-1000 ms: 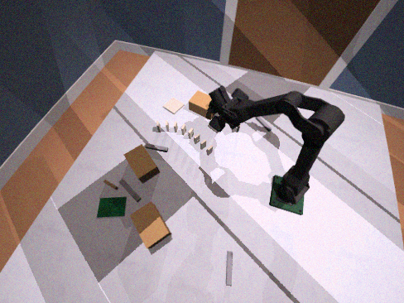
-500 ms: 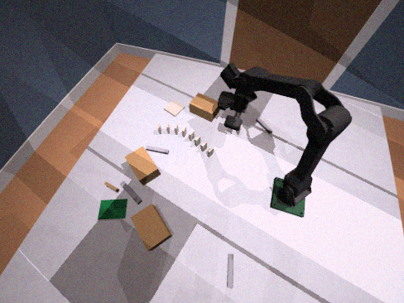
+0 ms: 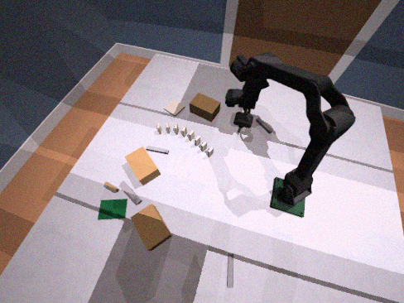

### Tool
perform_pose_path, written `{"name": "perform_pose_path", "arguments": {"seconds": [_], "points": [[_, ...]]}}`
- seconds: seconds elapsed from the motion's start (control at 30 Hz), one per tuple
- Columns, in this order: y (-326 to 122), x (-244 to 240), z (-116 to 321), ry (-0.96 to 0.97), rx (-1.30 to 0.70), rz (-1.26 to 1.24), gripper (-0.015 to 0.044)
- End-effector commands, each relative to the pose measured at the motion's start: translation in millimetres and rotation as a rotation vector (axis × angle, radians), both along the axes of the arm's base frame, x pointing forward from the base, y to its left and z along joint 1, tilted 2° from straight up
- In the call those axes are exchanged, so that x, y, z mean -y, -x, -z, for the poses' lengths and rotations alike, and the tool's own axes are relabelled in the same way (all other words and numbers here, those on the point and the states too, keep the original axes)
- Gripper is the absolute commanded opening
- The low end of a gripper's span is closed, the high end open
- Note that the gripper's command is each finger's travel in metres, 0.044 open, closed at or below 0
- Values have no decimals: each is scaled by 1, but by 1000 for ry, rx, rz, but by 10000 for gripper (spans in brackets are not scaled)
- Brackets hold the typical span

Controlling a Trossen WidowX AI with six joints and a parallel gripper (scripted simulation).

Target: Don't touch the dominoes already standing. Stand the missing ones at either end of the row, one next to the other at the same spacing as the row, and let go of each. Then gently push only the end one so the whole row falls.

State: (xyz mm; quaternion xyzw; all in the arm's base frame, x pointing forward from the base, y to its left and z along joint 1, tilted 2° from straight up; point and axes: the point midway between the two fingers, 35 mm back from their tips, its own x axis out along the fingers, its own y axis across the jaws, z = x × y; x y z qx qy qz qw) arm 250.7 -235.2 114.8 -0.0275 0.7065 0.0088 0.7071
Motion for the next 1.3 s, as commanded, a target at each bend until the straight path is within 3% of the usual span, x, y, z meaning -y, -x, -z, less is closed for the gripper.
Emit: {"name": "perform_pose_path", "arguments": {"seconds": [0.0,0.17,0.63,1.07,1.27], "points": [[0,0,22,-12,-5,-4,440],[2,-1,53,-12,-5,-4,440],[3,-1,69,-12,-5,-4,440],[3,-1,69,-12,-5,-4,107],[3,-1,69,-12,-5,-4,107]]}}
